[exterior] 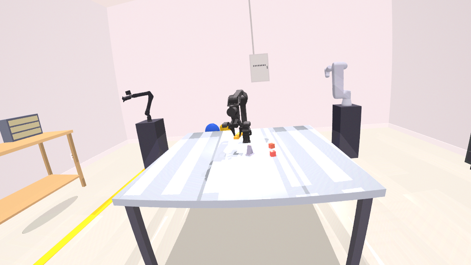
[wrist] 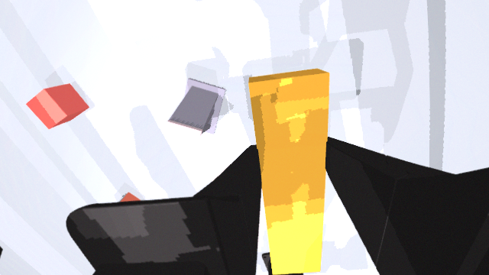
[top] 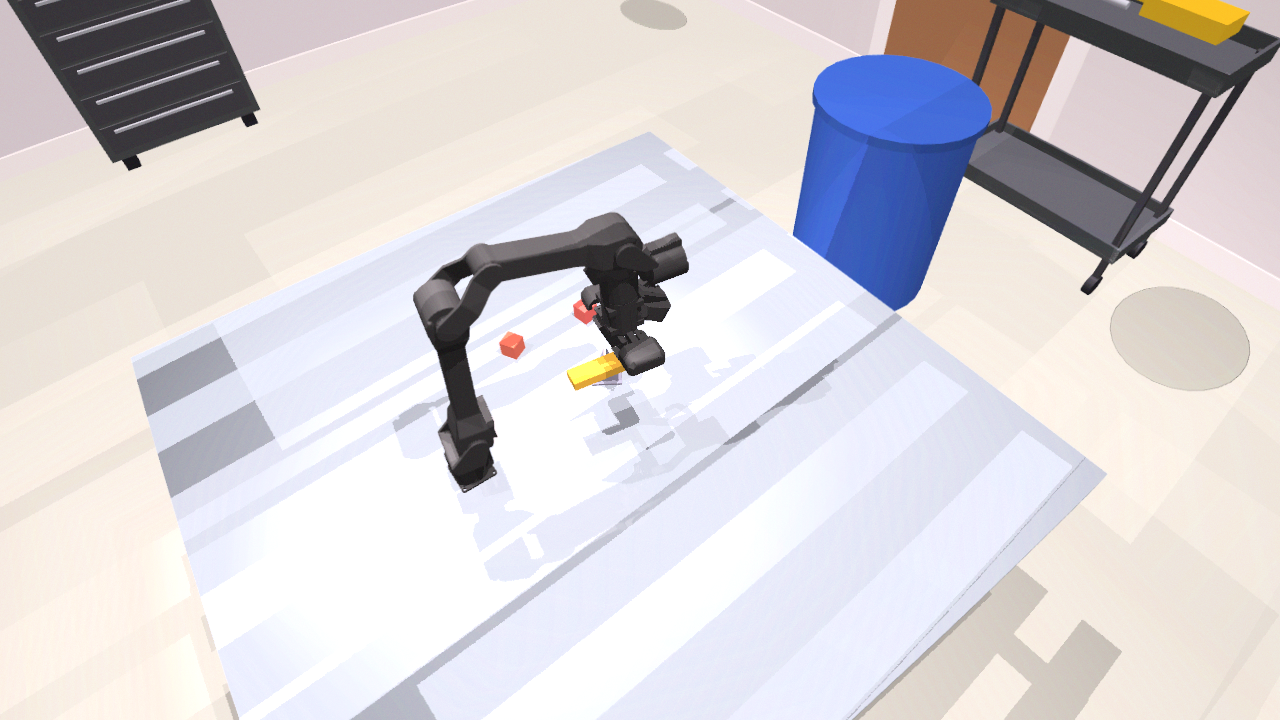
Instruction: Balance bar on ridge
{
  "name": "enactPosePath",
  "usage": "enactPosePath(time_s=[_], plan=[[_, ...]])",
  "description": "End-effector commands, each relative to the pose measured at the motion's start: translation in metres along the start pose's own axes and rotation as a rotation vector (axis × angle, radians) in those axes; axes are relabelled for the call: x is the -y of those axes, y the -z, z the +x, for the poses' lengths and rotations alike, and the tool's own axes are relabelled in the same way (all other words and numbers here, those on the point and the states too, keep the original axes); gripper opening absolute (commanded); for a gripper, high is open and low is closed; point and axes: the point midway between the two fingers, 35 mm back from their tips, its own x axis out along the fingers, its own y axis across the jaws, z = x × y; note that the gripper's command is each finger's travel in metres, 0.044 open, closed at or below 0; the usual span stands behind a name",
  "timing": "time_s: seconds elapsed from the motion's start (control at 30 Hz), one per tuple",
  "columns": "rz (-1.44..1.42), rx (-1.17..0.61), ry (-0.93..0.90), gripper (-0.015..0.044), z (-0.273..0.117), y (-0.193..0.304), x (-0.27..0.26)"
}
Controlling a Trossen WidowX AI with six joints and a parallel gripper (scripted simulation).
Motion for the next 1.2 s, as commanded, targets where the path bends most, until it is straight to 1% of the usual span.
enactPosePath(time_s=[0.0, 0.53, 1.17], plan=[[0.087, 0.0, -0.003, 0.0, 0.0, -0.008, -0.016], [0.427, 0.0, -0.008, 0.0, 0.001, -0.024, -0.069], [0.429, 0.0, -0.008, 0.0, 0.027, -0.025, -0.069]])
